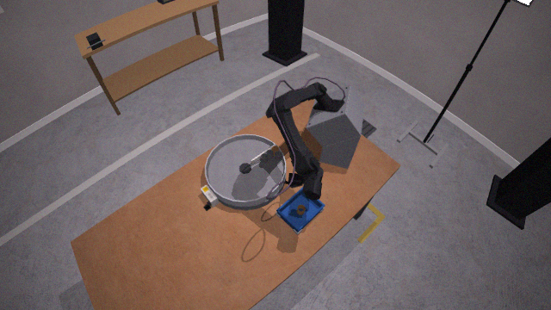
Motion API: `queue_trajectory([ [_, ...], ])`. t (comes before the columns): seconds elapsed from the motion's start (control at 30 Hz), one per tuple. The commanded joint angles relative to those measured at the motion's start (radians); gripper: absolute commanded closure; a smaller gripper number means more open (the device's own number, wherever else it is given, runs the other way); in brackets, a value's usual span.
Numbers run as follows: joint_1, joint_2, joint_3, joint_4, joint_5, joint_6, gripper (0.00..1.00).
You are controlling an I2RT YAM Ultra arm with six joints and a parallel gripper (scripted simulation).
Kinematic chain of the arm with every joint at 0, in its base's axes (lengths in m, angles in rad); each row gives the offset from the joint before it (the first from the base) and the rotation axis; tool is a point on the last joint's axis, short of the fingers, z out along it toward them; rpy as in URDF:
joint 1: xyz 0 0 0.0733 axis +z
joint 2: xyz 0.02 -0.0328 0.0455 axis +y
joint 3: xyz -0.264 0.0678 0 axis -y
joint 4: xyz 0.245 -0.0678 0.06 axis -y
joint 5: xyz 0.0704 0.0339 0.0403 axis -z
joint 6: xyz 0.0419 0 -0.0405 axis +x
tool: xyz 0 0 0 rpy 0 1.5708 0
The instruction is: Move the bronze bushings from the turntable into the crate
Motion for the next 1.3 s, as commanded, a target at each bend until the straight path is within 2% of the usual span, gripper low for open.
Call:
queue_trajectory([
  [0.0,0.006,0.024,0.009,0.042,0.017,-0.029,1.00],
  [0.1,-0.027,0.051,-0.011,0.090,0.019,-0.060,1.00],
  [0.37,-0.054,0.105,0.029,0.182,0.020,-0.122,1.00],
  [0.43,-0.059,0.091,0.028,0.194,0.020,-0.131,1.00],
  [1.27,-0.061,0.088,0.027,0.194,0.018,-0.139,1.00],
])
